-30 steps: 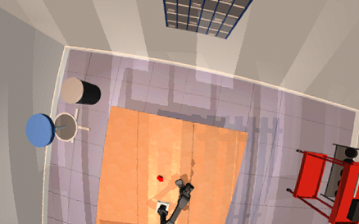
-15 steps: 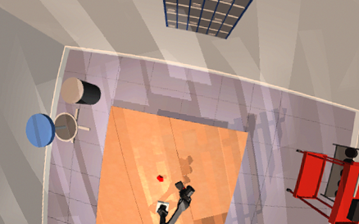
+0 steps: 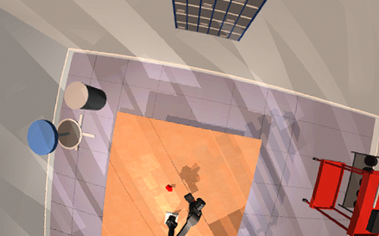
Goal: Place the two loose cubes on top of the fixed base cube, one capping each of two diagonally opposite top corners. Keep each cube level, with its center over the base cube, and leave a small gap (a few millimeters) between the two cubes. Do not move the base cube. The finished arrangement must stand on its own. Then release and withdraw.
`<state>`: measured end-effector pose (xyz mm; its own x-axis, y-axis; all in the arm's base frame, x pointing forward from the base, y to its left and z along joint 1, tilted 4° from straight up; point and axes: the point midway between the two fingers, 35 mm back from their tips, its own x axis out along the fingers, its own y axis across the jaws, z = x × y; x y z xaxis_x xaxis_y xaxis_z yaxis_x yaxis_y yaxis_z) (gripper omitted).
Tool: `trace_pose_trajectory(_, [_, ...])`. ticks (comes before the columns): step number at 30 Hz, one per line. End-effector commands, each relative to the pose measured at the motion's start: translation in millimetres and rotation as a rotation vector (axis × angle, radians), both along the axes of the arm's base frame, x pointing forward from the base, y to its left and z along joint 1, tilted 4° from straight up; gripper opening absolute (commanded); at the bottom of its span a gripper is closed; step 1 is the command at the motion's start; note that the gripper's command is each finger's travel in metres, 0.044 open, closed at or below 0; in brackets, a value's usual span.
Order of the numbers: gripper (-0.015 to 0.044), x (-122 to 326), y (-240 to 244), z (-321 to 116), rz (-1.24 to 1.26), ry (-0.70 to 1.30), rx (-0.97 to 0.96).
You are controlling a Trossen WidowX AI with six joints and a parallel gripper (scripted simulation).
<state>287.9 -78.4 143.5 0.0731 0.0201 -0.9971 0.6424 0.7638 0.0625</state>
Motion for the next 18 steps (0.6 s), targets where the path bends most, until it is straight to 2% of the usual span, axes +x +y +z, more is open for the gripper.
trace_pose_trajectory(1, [0.0105, 3, 9, 4, -0.013, -0.011, 0.000])
trace_pose_trajectory(18, [0.0105, 11, 65, 2, -0.108, -0.006, 0.012])
